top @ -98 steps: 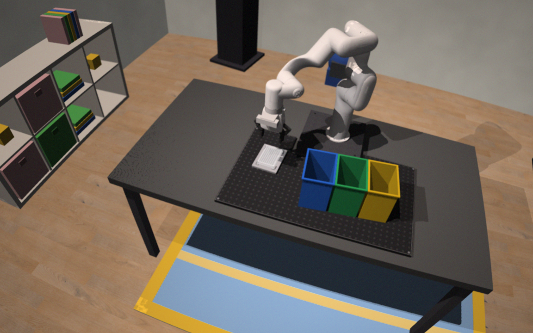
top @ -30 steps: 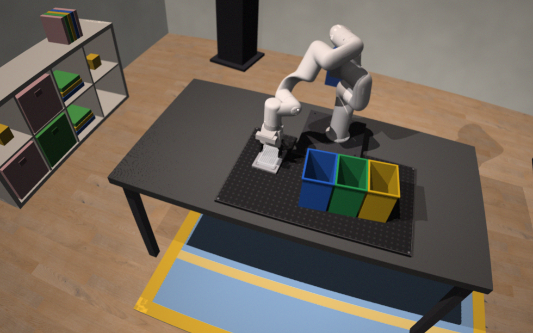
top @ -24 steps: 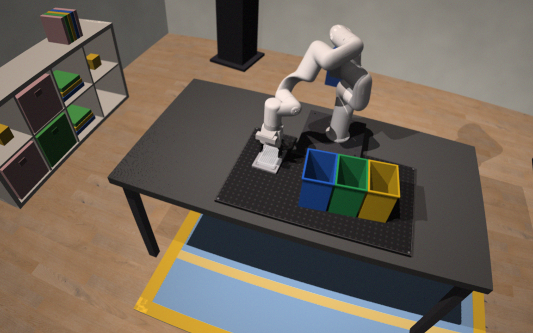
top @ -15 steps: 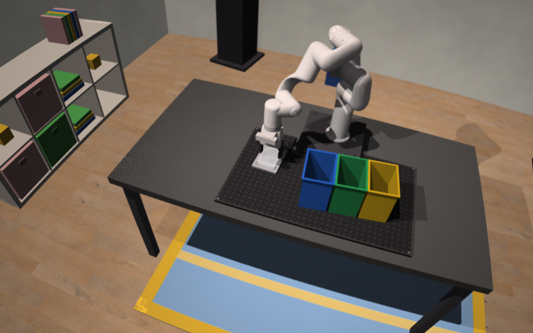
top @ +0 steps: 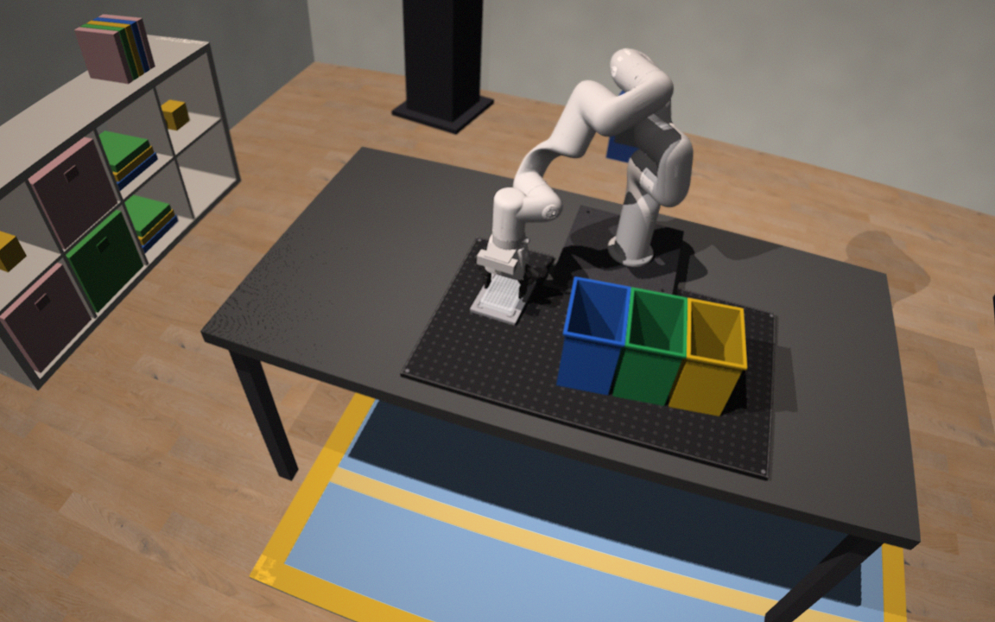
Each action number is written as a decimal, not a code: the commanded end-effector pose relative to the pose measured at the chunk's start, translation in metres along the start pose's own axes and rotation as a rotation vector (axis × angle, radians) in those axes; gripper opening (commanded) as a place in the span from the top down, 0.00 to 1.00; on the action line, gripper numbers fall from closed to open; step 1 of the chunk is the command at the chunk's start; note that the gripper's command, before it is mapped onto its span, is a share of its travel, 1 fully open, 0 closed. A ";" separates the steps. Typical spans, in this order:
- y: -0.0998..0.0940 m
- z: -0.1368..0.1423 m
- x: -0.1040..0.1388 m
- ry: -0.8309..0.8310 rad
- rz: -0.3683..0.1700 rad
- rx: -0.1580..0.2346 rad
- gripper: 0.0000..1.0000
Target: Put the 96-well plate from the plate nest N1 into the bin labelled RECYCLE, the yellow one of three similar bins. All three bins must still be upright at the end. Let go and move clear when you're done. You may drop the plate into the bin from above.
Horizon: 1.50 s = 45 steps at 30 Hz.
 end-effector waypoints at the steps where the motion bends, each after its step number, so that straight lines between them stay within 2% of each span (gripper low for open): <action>1: 0.001 0.001 -0.001 0.000 0.002 0.003 0.00; 25: 0.005 0.001 -0.001 0.000 0.002 0.003 0.00; 26: 0.004 0.001 -0.001 0.000 0.002 0.003 1.00; 45: 0.004 0.001 -0.001 0.000 0.002 0.003 1.00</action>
Point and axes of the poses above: the point where the finger pads meet when closed, its own y axis out along the fingers, its own z axis across the jaws, x = y × z, the point moved 5 cm from there along -y, back along the fingers, and after that the axes turned 13 degrees about -y, right-handed, at the moved point
